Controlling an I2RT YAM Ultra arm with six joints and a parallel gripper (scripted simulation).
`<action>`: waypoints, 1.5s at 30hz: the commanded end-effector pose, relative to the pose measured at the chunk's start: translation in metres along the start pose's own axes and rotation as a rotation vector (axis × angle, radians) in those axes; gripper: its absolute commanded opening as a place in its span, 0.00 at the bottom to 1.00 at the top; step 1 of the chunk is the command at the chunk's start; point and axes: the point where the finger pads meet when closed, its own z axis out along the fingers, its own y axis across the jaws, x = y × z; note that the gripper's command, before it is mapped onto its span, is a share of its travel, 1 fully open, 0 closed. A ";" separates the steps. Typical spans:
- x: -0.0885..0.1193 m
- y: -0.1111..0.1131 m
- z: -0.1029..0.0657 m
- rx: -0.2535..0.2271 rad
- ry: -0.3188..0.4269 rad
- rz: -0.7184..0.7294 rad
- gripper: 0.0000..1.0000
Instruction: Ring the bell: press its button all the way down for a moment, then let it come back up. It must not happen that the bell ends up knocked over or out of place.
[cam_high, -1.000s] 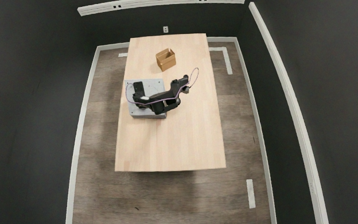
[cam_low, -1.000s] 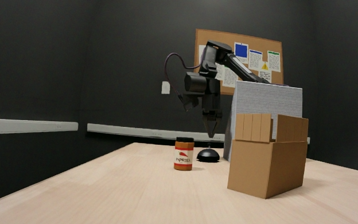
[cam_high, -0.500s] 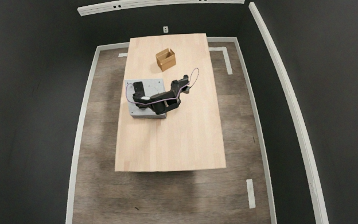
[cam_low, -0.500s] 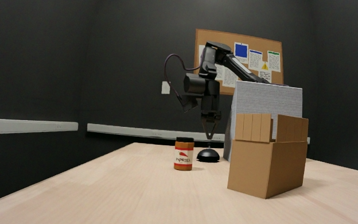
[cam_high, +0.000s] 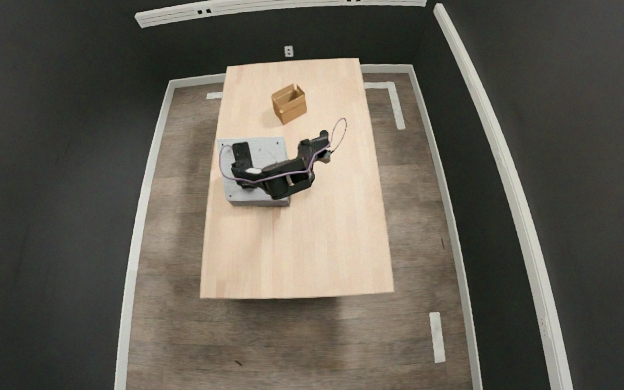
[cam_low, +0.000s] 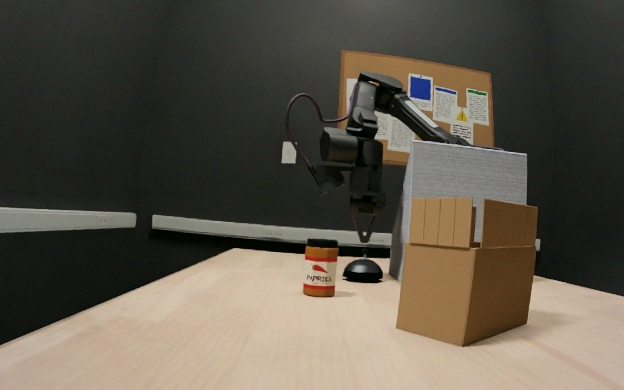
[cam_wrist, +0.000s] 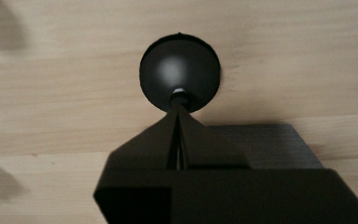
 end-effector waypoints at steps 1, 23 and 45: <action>0.006 0.000 0.002 0.018 -0.003 -0.027 0.00; 0.006 0.000 0.002 0.018 -0.003 -0.027 0.00; 0.009 0.000 0.006 0.016 -0.007 -0.028 0.00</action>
